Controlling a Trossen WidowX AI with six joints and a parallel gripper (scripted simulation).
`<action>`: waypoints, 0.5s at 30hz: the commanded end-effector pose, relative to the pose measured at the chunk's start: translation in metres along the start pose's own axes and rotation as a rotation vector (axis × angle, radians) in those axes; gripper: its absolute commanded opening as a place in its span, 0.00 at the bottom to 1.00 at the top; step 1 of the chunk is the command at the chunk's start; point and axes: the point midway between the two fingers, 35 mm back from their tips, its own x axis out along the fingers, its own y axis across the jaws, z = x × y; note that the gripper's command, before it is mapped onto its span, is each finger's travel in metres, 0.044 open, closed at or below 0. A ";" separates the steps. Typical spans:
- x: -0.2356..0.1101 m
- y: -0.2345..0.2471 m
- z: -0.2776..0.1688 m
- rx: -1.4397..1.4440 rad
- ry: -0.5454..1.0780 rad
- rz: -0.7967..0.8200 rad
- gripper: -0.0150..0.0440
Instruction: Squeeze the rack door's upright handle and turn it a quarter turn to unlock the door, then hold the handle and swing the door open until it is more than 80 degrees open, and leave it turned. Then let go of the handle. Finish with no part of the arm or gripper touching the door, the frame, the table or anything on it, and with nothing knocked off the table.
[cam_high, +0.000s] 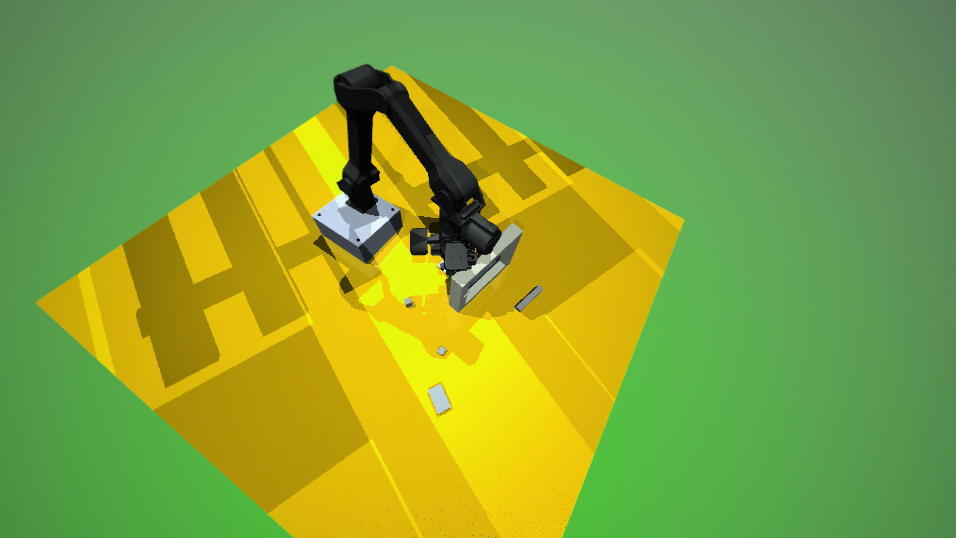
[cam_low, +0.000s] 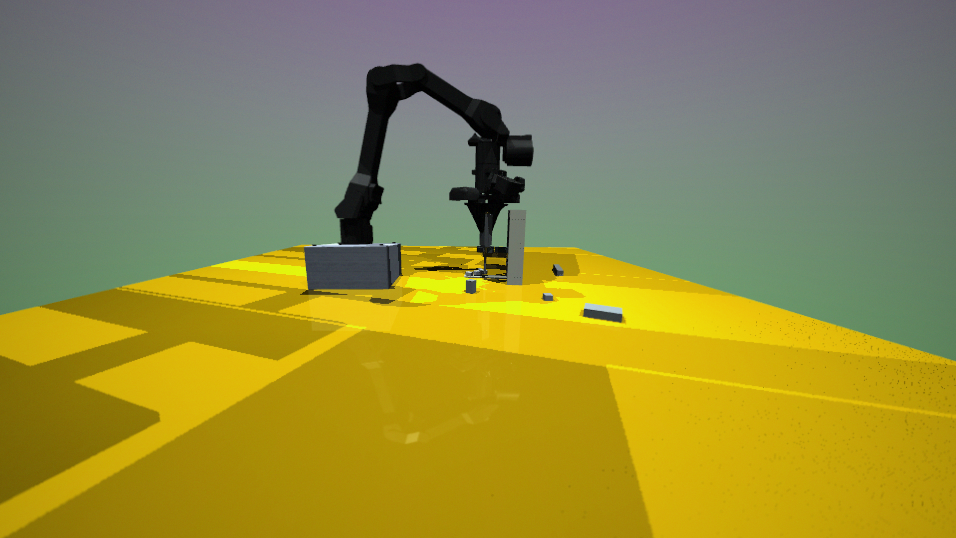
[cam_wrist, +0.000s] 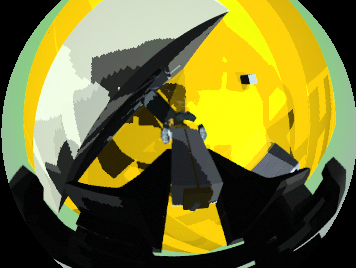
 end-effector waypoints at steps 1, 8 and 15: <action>0.001 0.000 0.000 0.225 0.001 0.000 0.30; 0.001 0.000 0.000 0.570 0.001 0.000 0.30; 0.001 0.000 0.000 0.915 0.001 -0.001 0.30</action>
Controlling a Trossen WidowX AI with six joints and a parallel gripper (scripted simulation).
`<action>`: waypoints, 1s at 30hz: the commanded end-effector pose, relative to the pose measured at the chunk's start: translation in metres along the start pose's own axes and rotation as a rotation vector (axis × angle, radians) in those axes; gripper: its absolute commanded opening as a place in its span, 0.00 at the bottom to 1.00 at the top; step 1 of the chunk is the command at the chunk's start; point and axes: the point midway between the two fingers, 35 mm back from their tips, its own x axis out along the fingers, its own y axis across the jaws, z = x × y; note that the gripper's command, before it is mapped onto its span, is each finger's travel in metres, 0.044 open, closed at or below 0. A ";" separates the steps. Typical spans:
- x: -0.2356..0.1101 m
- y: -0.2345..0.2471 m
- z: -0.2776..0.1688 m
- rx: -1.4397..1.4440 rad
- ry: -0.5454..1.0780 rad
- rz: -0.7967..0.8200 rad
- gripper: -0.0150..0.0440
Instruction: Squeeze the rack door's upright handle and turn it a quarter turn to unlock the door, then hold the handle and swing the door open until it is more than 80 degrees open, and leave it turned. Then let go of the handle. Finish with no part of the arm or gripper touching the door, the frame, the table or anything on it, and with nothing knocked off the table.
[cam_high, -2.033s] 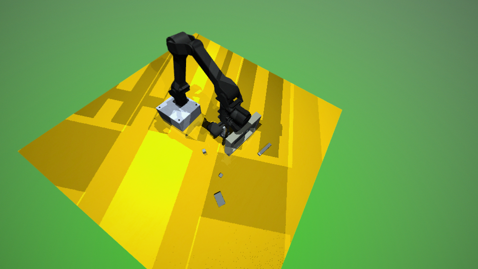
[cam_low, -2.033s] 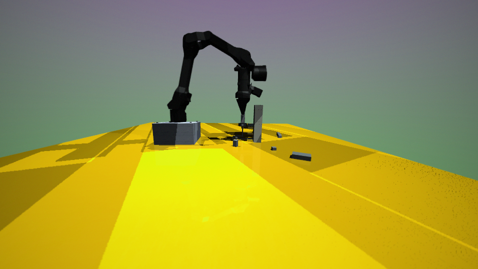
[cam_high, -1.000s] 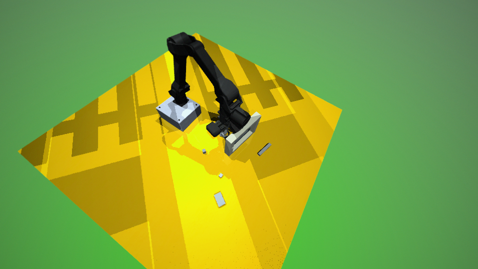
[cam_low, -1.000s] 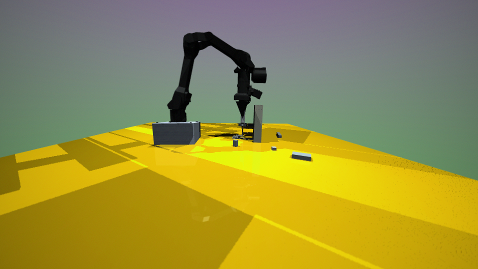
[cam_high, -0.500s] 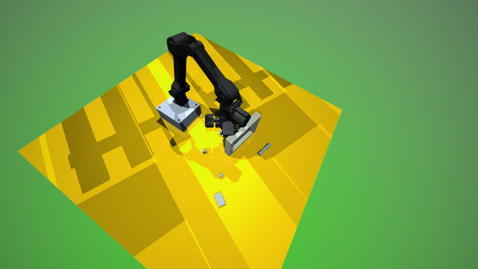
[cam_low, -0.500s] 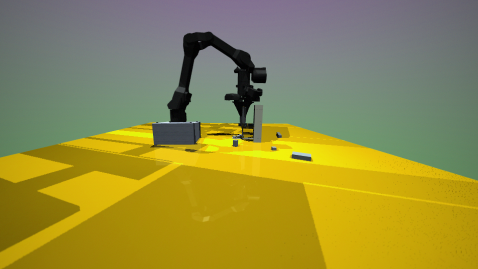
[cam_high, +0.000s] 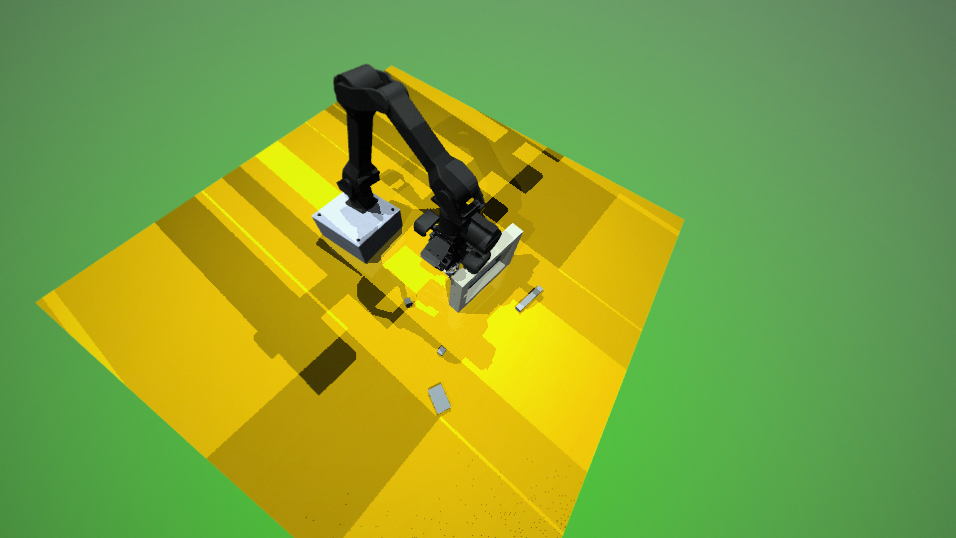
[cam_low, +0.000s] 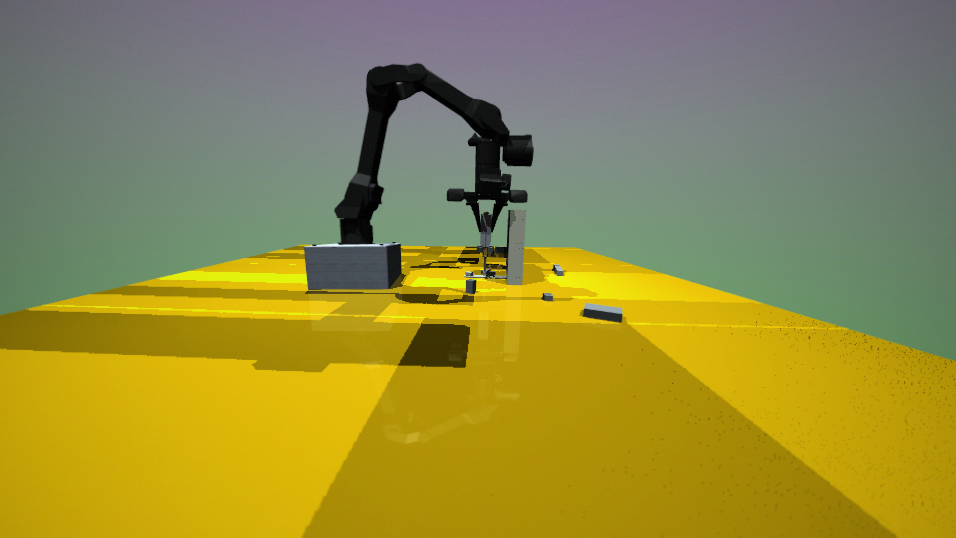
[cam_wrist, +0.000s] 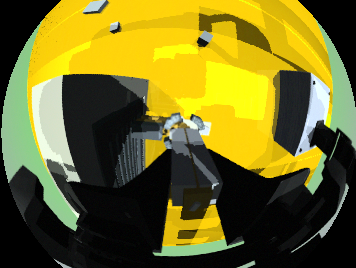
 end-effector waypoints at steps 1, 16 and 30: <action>0.001 0.000 0.000 0.228 0.001 -0.001 0.30; 0.001 0.000 0.000 0.449 0.001 -0.001 0.30; 0.001 0.000 0.000 0.449 0.001 -0.001 0.61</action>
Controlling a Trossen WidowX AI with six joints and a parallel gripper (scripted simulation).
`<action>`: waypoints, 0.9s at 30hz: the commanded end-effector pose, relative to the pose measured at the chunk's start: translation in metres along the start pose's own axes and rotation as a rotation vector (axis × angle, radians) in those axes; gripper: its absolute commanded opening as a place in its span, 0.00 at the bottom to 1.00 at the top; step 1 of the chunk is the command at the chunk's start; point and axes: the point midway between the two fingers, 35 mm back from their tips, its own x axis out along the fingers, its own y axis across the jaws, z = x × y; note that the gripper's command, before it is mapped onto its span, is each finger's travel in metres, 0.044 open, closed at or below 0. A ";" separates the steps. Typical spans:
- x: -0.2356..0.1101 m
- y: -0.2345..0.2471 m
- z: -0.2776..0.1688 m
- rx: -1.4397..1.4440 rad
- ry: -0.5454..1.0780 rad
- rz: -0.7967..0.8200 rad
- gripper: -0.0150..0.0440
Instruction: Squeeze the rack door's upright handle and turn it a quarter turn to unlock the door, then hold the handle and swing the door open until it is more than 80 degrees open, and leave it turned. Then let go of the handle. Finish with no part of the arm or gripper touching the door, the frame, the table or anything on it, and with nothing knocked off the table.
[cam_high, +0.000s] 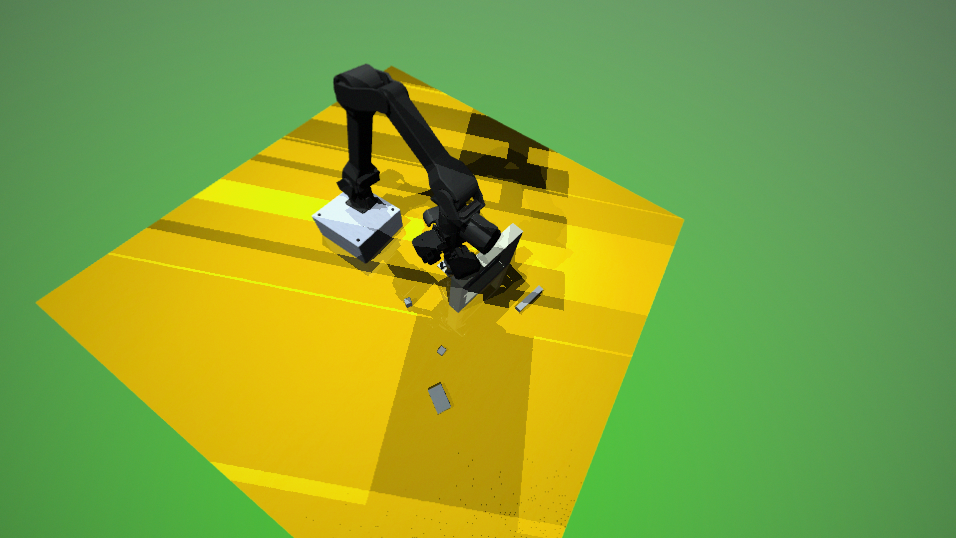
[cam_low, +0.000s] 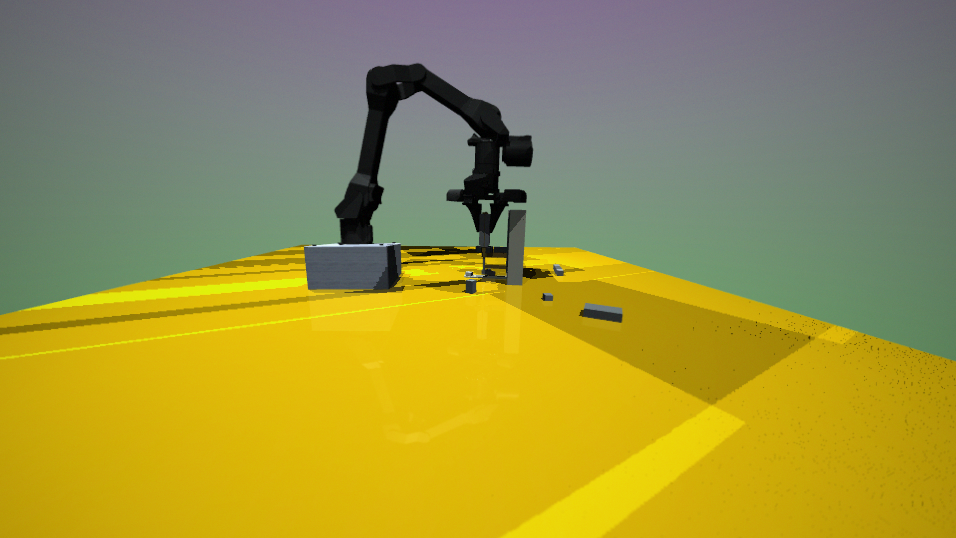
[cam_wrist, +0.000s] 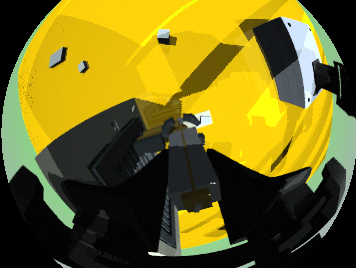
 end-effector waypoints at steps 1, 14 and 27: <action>0.001 0.003 -0.001 0.017 0.004 0.009 0.66; 0.001 0.003 -0.001 -0.403 0.002 0.010 0.76; 0.001 0.003 -0.001 -1.047 -0.001 0.011 0.76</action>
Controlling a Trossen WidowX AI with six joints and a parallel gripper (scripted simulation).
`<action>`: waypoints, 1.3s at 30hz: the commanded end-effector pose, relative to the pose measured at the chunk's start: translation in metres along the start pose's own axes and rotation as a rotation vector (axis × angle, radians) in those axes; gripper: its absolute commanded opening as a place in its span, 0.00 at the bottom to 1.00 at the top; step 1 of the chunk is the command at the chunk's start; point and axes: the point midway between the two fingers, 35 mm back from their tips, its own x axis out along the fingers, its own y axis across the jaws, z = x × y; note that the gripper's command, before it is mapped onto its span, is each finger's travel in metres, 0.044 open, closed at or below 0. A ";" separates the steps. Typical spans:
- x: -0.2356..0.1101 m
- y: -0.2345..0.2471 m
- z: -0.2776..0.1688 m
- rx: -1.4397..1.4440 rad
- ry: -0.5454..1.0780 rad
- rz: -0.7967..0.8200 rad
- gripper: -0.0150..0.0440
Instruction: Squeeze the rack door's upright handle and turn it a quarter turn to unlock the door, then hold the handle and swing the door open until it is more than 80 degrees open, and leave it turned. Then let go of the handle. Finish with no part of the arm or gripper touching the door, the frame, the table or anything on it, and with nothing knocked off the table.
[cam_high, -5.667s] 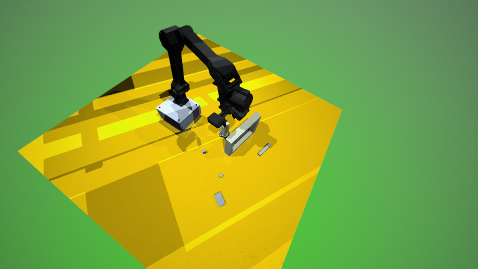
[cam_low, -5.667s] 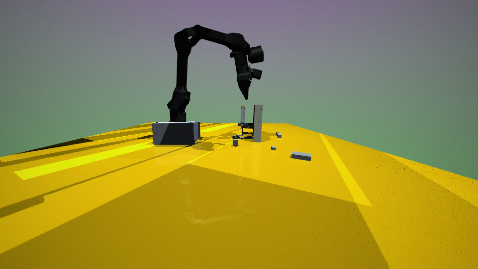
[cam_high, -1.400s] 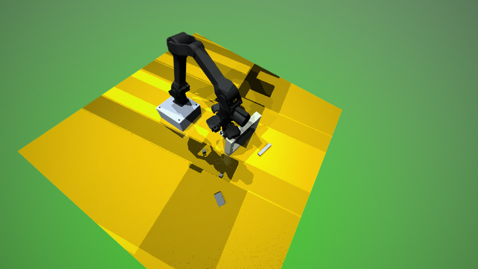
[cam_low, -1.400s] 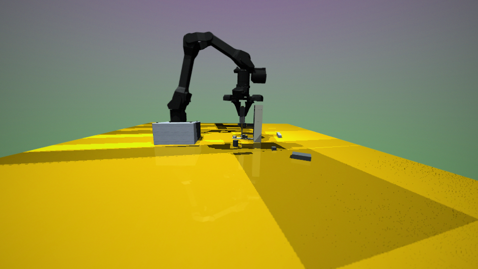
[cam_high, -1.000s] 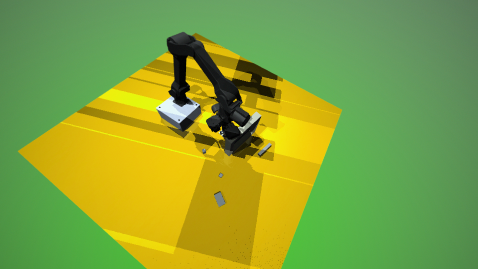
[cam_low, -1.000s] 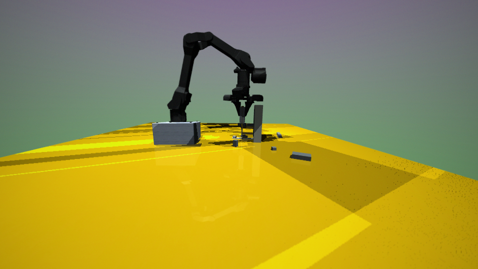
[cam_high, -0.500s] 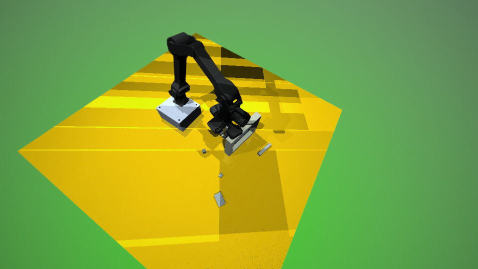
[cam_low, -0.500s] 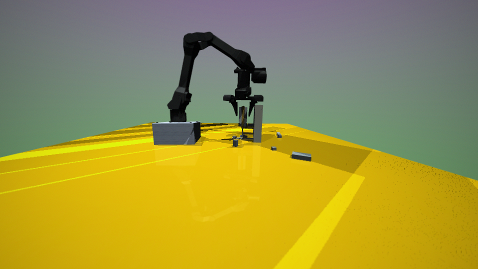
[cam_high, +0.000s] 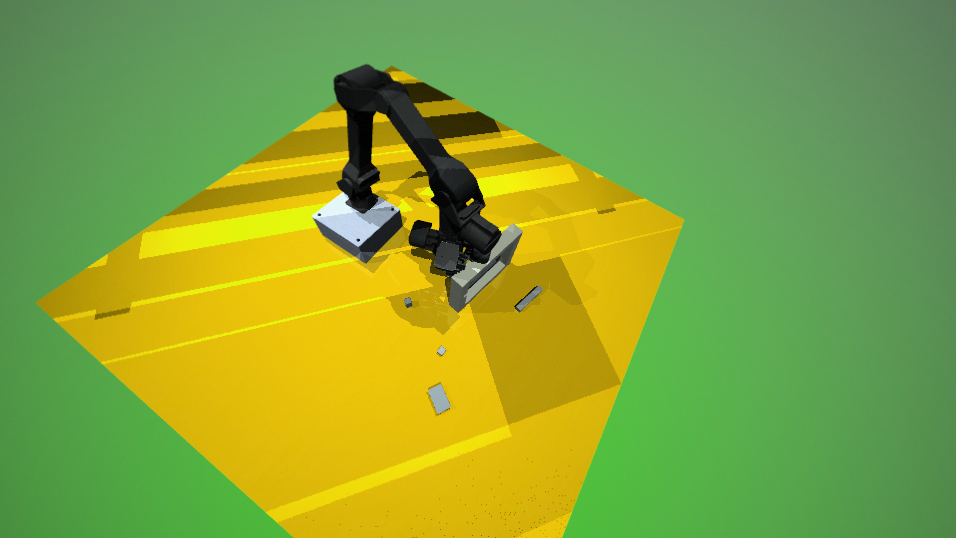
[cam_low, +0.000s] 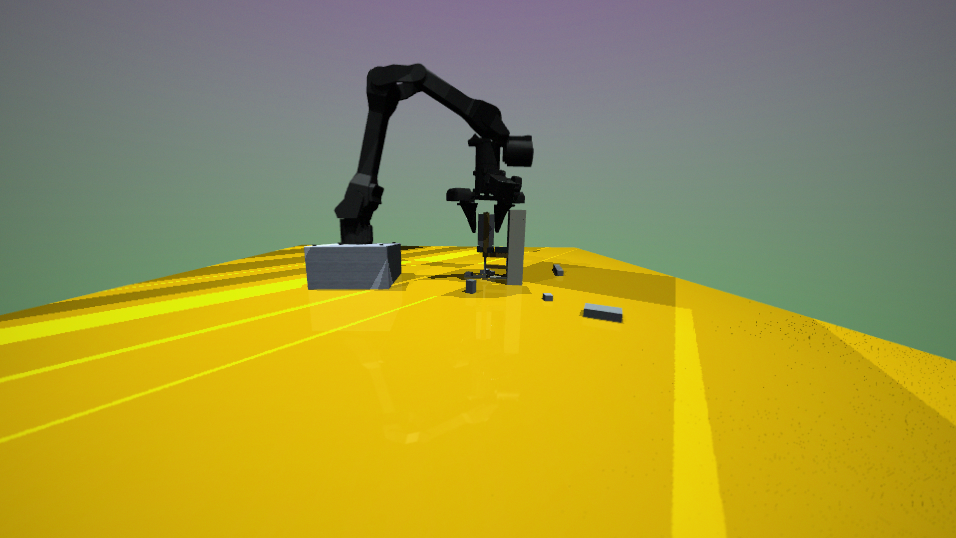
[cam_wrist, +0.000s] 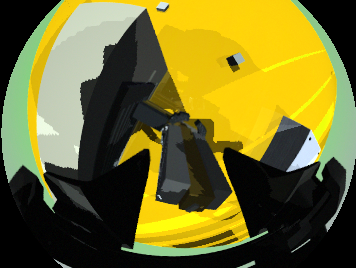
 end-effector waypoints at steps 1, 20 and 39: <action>0.000 0.001 0.000 -0.225 0.002 0.002 0.76; 0.000 0.001 0.000 -1.167 0.000 0.003 0.76; 0.000 0.001 0.000 -2.108 -0.001 0.003 0.76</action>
